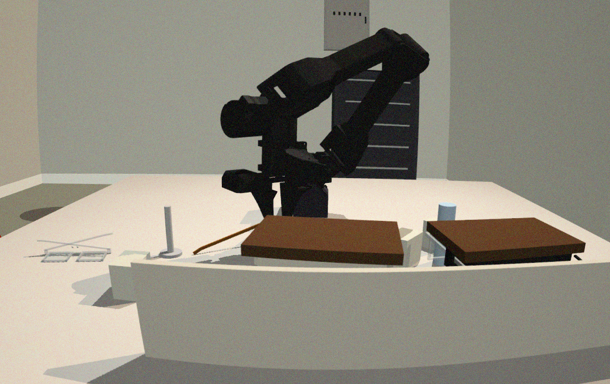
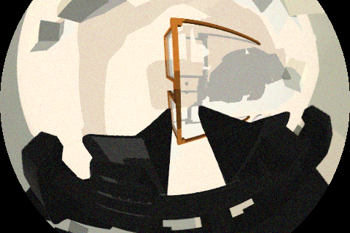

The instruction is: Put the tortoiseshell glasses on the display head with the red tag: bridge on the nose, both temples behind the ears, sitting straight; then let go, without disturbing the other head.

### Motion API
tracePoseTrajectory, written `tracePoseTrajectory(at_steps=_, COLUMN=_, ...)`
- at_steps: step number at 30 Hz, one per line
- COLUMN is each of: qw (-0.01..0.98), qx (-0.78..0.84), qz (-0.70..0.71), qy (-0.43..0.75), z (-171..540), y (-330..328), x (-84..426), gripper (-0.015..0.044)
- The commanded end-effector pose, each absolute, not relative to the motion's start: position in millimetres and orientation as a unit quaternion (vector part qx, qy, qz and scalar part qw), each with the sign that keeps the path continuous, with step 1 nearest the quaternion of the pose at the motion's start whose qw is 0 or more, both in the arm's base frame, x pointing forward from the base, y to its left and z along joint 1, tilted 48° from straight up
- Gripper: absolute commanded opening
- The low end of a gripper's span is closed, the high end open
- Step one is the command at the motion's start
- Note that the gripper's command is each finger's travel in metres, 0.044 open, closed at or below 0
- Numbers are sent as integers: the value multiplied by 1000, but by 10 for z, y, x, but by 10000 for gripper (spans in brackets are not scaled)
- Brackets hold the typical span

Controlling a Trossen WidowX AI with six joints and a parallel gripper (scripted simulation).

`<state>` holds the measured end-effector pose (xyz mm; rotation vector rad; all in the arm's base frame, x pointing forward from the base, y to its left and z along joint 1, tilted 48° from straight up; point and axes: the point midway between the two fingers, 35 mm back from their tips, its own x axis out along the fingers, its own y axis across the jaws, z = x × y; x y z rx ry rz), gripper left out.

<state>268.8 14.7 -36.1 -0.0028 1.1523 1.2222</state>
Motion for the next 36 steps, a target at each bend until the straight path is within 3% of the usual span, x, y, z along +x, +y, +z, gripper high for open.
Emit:
tracePoseTrajectory(at_steps=1, qw=666, qx=6, qz=541, qy=513, z=-402, y=200, x=2652, gripper=140)
tracePoseTrajectory(at_steps=15, qw=666, qx=6, qz=542, qy=512, z=-520, y=338, x=2615, gripper=140)
tracePoseTrajectory(at_steps=36, qw=667, qx=0, qz=543, qy=510, z=-507, y=319, x=2642, gripper=0)
